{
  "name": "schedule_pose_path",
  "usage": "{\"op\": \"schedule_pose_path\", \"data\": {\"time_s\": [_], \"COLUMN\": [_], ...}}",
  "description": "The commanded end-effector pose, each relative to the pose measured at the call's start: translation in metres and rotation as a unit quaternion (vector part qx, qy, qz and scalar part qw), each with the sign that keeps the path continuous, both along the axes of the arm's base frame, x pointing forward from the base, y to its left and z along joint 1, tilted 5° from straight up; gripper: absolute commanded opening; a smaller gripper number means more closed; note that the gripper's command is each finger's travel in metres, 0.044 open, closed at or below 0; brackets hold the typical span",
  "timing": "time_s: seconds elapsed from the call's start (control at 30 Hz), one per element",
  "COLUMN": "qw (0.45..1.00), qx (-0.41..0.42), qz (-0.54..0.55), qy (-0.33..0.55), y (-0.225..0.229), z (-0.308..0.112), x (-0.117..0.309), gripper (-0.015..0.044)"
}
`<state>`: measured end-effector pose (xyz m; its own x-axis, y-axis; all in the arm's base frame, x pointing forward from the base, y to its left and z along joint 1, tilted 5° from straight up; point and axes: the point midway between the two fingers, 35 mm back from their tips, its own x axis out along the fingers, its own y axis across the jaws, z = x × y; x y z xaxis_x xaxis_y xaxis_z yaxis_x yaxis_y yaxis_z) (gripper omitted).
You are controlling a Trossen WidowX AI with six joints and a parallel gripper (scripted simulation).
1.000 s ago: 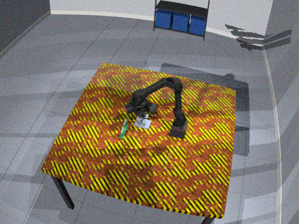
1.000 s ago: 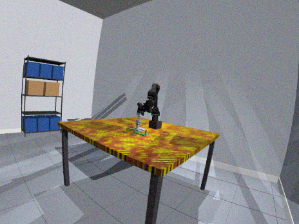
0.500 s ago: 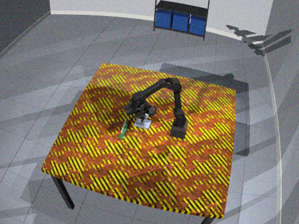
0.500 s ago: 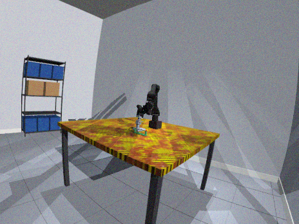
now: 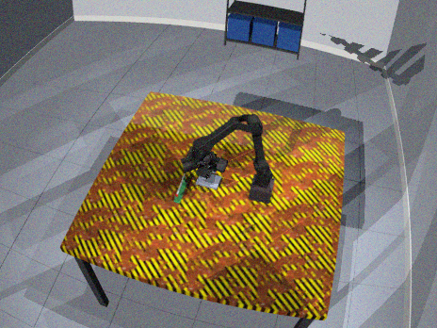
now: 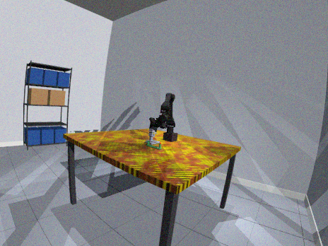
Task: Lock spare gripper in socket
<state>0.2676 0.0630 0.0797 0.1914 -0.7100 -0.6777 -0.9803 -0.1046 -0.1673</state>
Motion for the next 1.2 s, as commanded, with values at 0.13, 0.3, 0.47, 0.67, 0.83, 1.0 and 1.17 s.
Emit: {"op": "schedule_pose_path", "data": {"time_s": [0.13,0.3,0.47,0.67,0.83,1.0,1.17], "qw": [1.000,1.000,1.000,1.000,1.000,1.000,1.000], "qx": [-0.004,-0.002,-0.002,-0.002,-0.002,-0.002,-0.002], "qz": [0.003,0.002,0.002,0.002,0.002,0.002,0.002], "qy": [-0.002,0.001,0.001,0.001,0.001,0.001,0.001], "y": [-0.0011,-0.0004,-0.0004,-0.0004,-0.0004,-0.0004,-0.0002], "z": [-0.0067,-0.0039,-0.0039,-0.0039,-0.0039,-0.0039,0.0015], "x": [0.0027,0.0002,0.0002,0.0002,0.0002,0.0002,-0.0008], "gripper": [0.0000,0.0000,0.0000,0.0157,0.0289,0.0420,0.0440]}}
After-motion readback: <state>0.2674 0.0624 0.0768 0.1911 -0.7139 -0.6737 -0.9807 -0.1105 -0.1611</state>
